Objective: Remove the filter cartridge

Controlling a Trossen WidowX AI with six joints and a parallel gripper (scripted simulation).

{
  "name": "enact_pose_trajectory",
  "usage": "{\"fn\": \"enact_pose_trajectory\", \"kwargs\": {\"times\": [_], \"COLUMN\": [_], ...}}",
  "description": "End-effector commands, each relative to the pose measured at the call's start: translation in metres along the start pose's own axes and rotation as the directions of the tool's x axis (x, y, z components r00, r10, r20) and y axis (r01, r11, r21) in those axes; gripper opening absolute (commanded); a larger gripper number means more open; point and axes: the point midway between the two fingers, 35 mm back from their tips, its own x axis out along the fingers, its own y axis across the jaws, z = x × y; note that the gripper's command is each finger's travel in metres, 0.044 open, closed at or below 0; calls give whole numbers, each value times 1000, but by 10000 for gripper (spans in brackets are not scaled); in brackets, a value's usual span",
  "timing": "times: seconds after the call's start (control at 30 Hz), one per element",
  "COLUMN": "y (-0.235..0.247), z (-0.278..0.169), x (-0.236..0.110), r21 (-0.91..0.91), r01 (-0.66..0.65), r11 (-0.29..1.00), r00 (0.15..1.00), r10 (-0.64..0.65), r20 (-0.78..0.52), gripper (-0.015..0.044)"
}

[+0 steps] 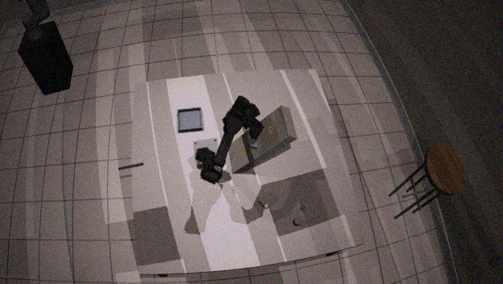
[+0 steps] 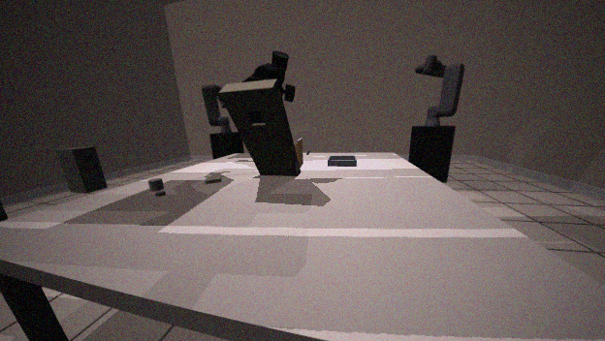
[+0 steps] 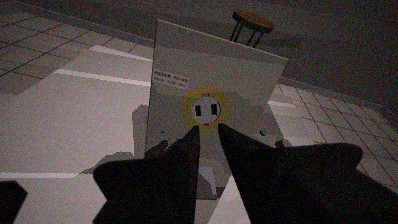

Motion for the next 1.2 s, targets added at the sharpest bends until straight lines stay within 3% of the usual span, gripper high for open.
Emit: {"fn": "enact_pose_trajectory", "kwargs": {"times": [0.0, 1.17], "y": [-2, -2], "z": [-4, -4], "x": [1, 54], "r21": [-15, -13], "r01": [12, 12], "r11": [1000, 1000], "r00": [1000, 1000], "r10": [-12, -12], "r20": [-8, -8], "gripper": [97, 97]}}
